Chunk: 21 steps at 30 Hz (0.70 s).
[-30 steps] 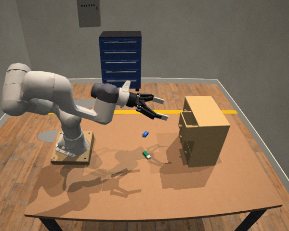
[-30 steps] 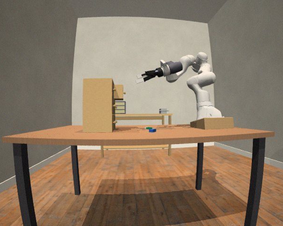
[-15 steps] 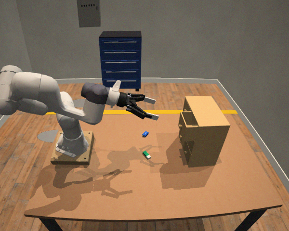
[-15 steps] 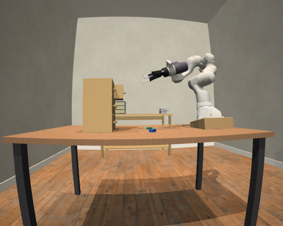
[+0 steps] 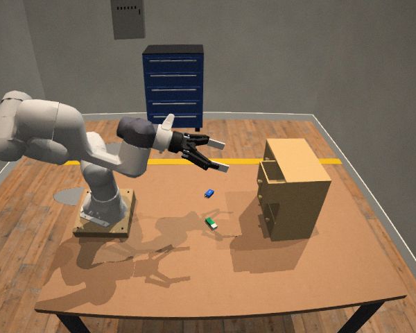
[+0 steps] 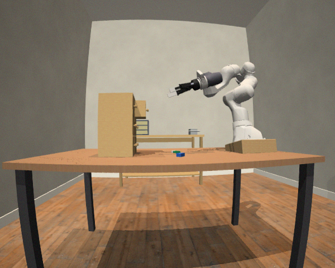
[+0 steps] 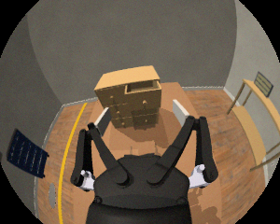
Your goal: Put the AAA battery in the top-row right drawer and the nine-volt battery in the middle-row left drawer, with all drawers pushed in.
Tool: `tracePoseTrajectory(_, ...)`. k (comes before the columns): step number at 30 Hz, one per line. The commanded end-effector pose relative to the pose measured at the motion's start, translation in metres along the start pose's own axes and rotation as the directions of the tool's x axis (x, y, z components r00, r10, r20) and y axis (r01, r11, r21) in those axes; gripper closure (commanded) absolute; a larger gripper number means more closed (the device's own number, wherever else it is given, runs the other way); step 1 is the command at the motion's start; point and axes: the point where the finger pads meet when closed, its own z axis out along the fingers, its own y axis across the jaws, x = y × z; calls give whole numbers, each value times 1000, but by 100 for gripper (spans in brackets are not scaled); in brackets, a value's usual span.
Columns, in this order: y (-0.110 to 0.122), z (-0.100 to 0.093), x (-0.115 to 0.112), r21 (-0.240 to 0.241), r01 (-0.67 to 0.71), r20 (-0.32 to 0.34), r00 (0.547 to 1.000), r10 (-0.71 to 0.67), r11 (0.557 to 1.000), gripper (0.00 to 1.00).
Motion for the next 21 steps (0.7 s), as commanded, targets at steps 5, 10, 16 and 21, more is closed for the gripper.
tracePoseTrajectory(5, 44, 15, 34, -139, 10, 3, 1000, -10, 990, 0)
tracePoseTrajectory(10, 55, 18, 42, -173, 13, 7, 1000, -12, 985, 0)
tracePoseTrajectory(16, 66, 21, 49, -208, 16, 13, 1000, -13, 978, 0)
tracePoseTrajectory(21, 77, 23, 56, -242, 19, 22, 1000, -14, 970, 0)
